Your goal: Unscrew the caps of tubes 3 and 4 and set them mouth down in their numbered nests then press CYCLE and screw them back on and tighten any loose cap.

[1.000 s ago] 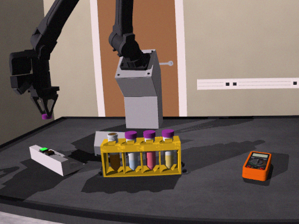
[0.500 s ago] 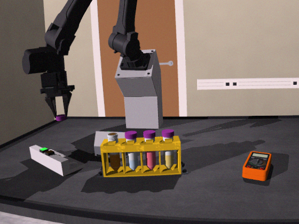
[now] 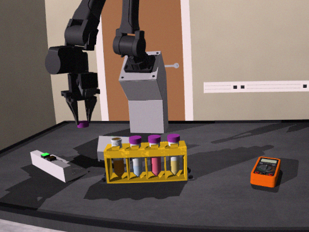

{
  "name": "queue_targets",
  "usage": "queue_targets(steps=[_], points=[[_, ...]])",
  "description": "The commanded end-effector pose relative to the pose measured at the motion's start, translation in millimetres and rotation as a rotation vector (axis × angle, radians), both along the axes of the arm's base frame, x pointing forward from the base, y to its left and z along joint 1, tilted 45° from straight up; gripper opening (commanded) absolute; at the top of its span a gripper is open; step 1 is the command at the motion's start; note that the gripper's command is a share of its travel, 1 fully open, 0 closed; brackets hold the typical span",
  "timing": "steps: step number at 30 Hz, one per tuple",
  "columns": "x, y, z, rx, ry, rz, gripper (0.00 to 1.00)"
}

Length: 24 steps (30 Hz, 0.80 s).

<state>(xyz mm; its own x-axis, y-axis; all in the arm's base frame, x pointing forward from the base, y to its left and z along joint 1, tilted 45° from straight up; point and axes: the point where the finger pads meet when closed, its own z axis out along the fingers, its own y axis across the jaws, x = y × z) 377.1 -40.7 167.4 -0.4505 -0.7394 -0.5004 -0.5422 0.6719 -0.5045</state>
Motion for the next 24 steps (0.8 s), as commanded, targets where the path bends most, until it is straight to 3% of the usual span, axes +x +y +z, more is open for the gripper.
queue_targets(steps=[1,10,14,20,21,24], points=[[8.1,32,27,0.033,-0.038,-0.003,0.0],[15.7,108,29,0.038,-0.007,-0.004,0.0],[16.4,119,30,0.038,-0.007,-0.003,0.0],[13.4,114,29,0.035,-0.018,-0.005,0.0],[23.1,113,31,0.044,-0.028,-0.019,0.0],[27.5,111,19,0.044,-0.019,-0.024,0.0]])
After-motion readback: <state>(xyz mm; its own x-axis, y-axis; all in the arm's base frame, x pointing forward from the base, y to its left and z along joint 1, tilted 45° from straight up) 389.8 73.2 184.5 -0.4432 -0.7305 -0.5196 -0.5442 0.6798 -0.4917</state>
